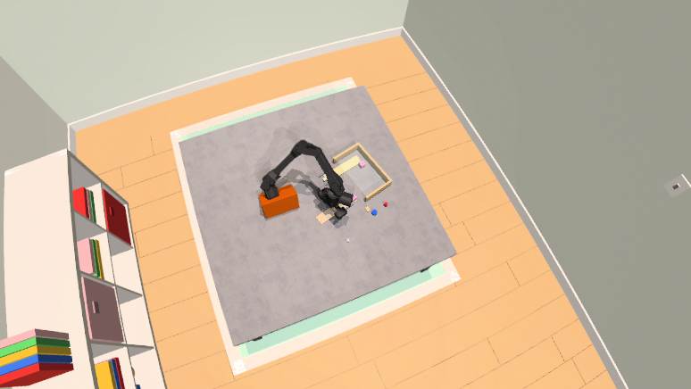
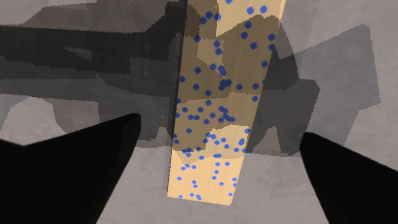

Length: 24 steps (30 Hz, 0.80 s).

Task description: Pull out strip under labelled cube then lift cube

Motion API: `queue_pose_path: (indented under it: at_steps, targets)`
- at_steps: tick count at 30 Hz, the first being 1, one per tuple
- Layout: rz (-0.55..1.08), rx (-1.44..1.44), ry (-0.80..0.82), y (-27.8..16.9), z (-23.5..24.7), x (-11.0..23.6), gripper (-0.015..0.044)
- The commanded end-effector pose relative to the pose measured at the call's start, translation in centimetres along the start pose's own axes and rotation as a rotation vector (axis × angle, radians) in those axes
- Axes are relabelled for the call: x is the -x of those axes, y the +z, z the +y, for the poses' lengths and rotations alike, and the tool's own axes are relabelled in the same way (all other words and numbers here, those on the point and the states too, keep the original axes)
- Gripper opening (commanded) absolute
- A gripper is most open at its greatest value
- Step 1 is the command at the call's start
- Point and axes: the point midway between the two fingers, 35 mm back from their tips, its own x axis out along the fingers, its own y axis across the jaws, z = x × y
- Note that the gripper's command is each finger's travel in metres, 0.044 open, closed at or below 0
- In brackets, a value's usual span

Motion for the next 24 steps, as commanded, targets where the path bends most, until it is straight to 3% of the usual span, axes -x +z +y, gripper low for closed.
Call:
queue_pose_path:
  at_steps: [1, 24]
  targets:
    - [-0.009, 0.0, -0.003, 1.5, -0.2, 0.3, 0.044]
    - [-0.012, 0.002, -0.002, 9.7, -0.8, 1.1, 0.044]
